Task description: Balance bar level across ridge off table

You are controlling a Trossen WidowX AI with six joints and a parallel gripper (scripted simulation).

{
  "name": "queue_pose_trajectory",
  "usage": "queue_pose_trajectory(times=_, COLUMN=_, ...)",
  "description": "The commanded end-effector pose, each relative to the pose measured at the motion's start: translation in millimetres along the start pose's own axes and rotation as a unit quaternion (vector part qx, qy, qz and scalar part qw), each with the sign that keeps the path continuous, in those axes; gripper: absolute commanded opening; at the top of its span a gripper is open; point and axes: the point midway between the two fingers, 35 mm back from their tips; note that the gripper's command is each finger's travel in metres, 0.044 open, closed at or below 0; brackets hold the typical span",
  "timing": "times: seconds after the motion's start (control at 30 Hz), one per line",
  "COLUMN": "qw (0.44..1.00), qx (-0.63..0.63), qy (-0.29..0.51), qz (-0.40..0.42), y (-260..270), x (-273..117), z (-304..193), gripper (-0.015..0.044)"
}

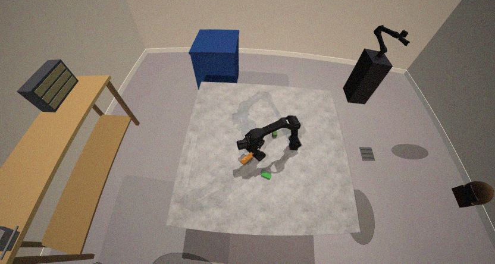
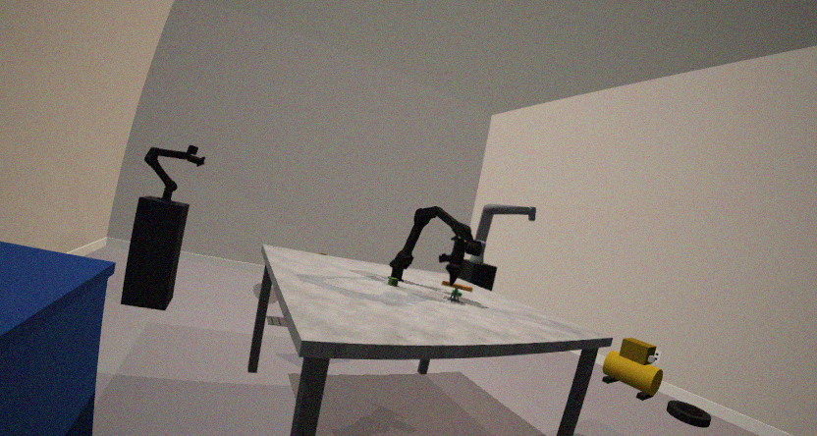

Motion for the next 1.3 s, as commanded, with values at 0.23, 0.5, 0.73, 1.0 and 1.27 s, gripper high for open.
queue_pose_trajectory(times=0.23, qw=1.0, qx=0.0, qy=0.0, qz=0.0, y=0.0, x=0.0, z=0.0, gripper=0.0079)
queue_pose_trajectory(times=0.5, qw=1.0, qx=0.0, qy=0.0, qz=0.0, y=0.0, x=0.0, z=0.0, gripper=0.0167)
queue_pose_trajectory(times=0.73, qw=1.0, qx=0.0, qy=0.0, qz=0.0, y=0.0, x=0.0, z=0.0, gripper=0.0167)
queue_pose_trajectory(times=1.0, qw=1.0, qx=0.0, qy=0.0, qz=0.0, y=0.0, x=0.0, z=0.0, gripper=0.0169)
queue_pose_trajectory(times=1.27, qw=1.0, qx=0.0, qy=0.0, qz=0.0, y=0.0, x=0.0, z=0.0, gripper=0.017)
Point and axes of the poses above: the point midway between the two fingers, 35 mm back from their tips, its own x axis out along the fingers, its own y axis across the jaws, z = x × y, and after that the axes turned 15 degrees about -x, right-handed
